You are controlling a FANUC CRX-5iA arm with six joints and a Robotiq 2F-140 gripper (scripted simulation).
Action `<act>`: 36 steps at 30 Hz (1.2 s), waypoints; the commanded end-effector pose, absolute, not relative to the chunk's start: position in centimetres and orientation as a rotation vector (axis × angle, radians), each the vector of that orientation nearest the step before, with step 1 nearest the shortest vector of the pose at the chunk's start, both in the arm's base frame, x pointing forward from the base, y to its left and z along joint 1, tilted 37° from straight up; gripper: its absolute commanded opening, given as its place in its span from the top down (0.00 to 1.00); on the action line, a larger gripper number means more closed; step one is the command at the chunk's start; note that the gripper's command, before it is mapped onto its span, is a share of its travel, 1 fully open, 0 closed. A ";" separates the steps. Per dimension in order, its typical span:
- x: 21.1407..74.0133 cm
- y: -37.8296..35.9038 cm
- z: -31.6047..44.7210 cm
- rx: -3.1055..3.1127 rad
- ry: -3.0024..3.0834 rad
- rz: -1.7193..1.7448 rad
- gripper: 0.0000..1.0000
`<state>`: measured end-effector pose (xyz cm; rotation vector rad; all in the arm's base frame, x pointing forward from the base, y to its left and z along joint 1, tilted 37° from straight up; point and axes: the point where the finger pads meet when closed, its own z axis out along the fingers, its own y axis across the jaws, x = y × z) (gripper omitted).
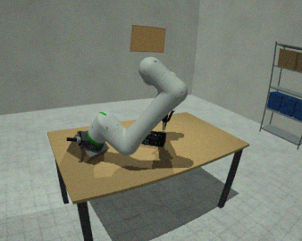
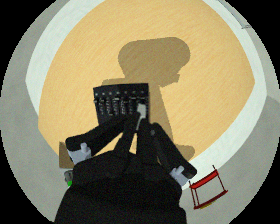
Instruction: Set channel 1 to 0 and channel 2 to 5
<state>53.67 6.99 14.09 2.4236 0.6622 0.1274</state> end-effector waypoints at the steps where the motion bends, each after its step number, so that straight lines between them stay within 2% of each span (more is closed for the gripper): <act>1: 53.9 7.5 13.8 2.497 0.320 0.246 1.00; 25: 55.2 9.9 12.2 2.505 -0.874 0.567 1.00; 36: 55.5 10.6 11.7 2.271 -1.572 0.712 1.00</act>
